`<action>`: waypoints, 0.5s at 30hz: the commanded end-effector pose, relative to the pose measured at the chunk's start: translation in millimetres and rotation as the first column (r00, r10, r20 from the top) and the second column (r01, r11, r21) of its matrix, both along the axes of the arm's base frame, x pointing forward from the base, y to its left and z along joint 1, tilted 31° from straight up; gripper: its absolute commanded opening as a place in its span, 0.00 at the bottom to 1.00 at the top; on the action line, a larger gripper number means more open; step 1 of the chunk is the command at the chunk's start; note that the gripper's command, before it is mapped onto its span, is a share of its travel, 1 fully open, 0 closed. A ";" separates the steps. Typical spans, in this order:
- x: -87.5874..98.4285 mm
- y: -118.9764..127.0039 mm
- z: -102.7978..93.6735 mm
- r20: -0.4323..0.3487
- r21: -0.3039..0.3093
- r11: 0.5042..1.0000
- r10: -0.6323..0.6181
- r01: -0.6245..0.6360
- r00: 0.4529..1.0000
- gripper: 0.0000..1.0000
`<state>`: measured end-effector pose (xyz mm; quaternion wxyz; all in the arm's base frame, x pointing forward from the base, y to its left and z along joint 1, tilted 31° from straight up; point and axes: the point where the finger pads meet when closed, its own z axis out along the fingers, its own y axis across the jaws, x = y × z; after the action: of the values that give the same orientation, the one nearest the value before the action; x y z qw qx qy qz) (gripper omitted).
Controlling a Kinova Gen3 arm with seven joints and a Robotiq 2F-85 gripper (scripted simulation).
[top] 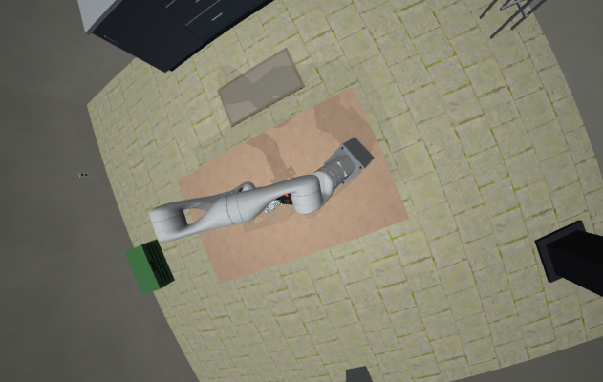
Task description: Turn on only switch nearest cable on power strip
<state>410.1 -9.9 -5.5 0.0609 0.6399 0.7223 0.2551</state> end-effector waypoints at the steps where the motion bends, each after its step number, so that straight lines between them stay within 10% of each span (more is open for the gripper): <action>1: 0.4 0.5 0.5 0.001 -0.001 1.000 0.002 -0.002 1.000 1.00; 15: 6.6 -13.5 -0.6 -0.006 -0.011 0.997 -0.072 0.072 0.997 1.00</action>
<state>415.5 -22.4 -6.7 0.0693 0.6651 0.7012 0.2475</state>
